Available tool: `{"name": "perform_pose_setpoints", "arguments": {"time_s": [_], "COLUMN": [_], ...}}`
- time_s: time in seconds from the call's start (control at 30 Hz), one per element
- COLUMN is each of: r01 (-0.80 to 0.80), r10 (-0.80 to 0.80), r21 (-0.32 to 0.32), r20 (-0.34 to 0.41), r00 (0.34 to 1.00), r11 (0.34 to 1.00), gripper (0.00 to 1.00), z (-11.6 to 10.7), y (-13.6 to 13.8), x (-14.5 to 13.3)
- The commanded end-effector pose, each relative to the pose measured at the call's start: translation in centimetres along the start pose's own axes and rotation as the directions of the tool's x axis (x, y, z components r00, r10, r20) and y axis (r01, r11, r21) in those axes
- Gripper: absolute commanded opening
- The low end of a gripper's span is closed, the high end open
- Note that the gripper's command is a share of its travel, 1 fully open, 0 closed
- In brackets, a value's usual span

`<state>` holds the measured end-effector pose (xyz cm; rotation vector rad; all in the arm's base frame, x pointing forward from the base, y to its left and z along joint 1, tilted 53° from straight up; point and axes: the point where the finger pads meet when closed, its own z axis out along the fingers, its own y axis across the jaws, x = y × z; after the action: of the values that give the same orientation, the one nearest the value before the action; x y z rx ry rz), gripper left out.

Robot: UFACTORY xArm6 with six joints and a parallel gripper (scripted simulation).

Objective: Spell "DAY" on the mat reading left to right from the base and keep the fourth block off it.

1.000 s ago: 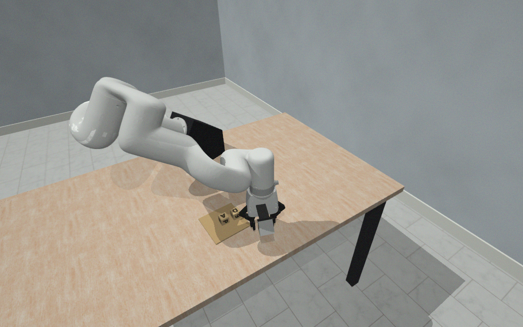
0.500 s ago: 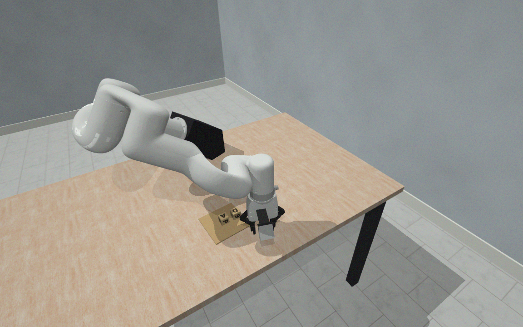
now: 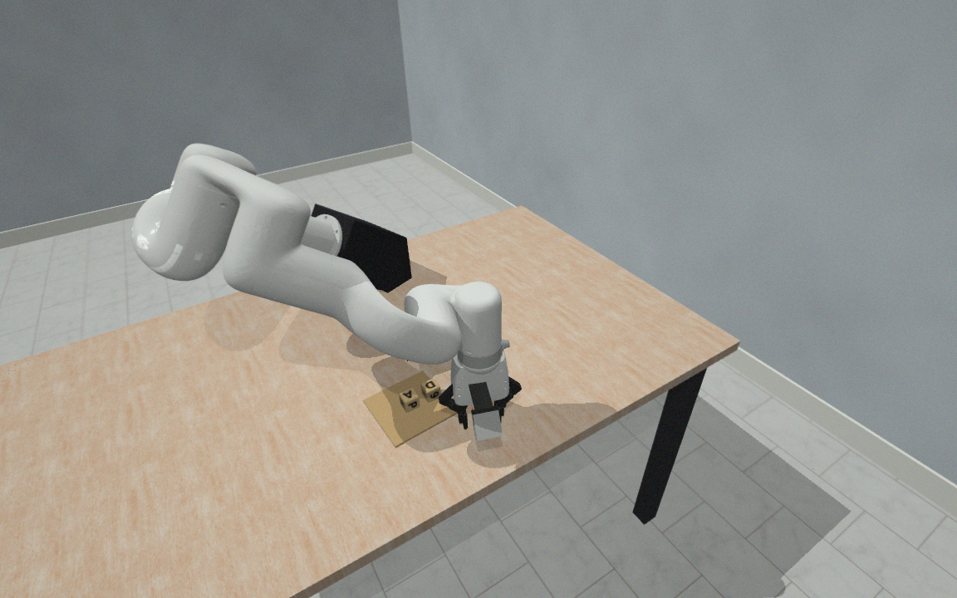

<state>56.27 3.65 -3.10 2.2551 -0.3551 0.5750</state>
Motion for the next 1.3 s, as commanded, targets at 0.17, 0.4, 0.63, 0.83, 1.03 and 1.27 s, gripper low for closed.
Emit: {"name": "perform_pose_setpoints", "arguments": {"time_s": [0.17,0.4,0.63,0.83,1.03,1.27], "r01": [-0.001,-0.001,-0.001,-0.001,-0.001,-0.001], "r10": [0.001,0.001,0.001,0.001,0.001,0.001], "r21": [0.002,0.002,0.002,0.002,0.002,0.002], "r20": [-0.002,-0.002,-0.002,-0.002,-0.002,-0.002], "r00": [1.0,1.0,1.0,1.0,1.0,1.0], "r11": [1.0,1.0,1.0,1.0,1.0,1.0], "gripper": [0.65,0.65,0.65,0.47,0.47,0.27], "z": [-0.15,-0.15,-0.15,-0.15,-0.15,-0.15], "y": [-0.08,-0.08,-0.08,-0.08,-0.08,-0.08], "x": [0.11,0.11,0.11,0.11,0.11,0.11]}}
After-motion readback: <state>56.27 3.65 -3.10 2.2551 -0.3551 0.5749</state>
